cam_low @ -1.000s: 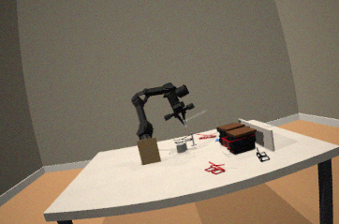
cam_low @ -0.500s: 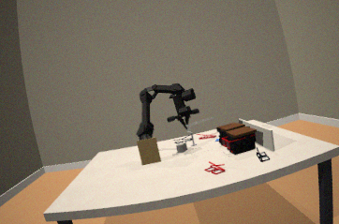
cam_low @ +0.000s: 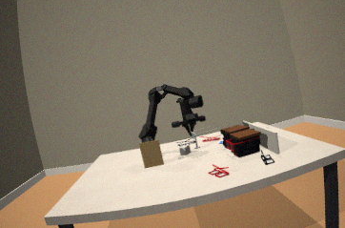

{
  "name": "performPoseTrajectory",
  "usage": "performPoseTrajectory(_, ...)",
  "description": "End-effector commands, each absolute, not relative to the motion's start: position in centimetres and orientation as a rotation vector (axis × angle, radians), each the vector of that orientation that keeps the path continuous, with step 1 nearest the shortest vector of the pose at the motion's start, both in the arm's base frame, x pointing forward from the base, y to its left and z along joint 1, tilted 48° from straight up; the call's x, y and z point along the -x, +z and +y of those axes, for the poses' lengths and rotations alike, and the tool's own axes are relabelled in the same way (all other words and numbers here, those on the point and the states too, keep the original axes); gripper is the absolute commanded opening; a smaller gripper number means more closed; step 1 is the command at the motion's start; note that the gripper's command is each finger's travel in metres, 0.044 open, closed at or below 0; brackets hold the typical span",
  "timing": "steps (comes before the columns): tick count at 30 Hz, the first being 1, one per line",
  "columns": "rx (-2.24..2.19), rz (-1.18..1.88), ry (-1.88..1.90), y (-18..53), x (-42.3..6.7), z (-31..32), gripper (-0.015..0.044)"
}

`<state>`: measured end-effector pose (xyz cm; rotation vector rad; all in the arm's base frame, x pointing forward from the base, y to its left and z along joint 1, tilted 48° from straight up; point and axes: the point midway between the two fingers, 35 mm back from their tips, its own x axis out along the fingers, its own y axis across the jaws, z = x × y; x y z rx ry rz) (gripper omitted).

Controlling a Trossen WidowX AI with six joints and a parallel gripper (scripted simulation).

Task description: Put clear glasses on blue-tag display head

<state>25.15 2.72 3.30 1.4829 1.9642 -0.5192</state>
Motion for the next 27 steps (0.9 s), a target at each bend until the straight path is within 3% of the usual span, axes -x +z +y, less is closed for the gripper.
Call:
performPoseTrajectory(1, -1.485, 1.976, -0.494, 2.9, -25.2, 3.1, 0.0)
performPoseTrajectory(27, -1.483, 1.967, -0.498, 0.9, -24.7, 5.0, 0.0)
